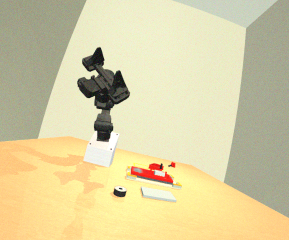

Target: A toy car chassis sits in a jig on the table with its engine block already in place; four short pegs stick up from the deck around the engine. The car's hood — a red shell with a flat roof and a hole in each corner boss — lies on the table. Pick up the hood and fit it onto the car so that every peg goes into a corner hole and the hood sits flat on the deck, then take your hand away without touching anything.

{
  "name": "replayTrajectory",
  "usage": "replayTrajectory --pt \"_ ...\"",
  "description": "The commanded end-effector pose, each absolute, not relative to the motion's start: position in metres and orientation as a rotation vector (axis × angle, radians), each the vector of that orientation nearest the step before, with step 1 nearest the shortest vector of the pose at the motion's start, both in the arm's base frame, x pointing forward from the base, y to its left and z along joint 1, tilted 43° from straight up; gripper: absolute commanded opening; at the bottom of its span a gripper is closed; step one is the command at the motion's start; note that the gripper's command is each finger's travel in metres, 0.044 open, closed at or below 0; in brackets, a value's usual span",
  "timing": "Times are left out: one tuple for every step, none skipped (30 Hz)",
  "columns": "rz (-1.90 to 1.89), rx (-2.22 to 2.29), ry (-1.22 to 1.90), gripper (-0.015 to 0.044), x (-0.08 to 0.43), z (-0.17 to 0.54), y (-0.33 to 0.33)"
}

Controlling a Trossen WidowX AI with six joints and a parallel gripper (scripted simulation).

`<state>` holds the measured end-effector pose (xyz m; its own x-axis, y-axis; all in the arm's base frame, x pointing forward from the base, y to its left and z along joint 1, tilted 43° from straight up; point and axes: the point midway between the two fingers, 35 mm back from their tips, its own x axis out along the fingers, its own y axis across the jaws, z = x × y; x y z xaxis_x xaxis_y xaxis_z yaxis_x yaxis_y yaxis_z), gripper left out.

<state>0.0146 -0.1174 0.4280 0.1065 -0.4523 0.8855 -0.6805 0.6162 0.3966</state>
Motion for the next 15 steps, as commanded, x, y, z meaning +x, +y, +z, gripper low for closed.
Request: replayTrajectory --pt "0.21 0.992 -1.53 0.044 0.015 0.428 -0.119" --pt "0.189 1.004 -1.534 0.044 0.016 0.428 -0.125" --pt "0.152 1.023 -1.538 0.044 0.017 0.429 -0.135" --pt "0.107 1.046 -1.54 0.044 0.02 0.429 -0.147" --pt "0.06 1.068 -1.539 0.044 0.024 0.428 -0.158" --pt "0.012 1.091 -1.534 0.044 0.028 0.427 -0.17" --pt "-0.037 1.113 -1.525 0.044 0.033 0.425 -0.182" --pt "-0.087 1.134 -1.513 0.044 0.038 0.423 -0.193" --pt "-0.137 1.155 -1.496 0.044 0.044 0.42 -0.204" --pt "-0.188 1.174 -1.476 0.044 0.051 0.417 -0.215" --pt "-0.238 1.194 -1.452 0.044 0.058 0.413 -0.225" --pt "-0.287 1.212 -1.424 0.044 0.066 0.408 -0.235" --pt "-0.337 1.229 -1.393 0.044 0.075 0.403 -0.244" --pt "-0.386 1.244 -1.358 0.044 0.084 0.398 -0.253" --pt "-0.434 1.258 -1.319 0.044 0.094 0.392 -0.261"
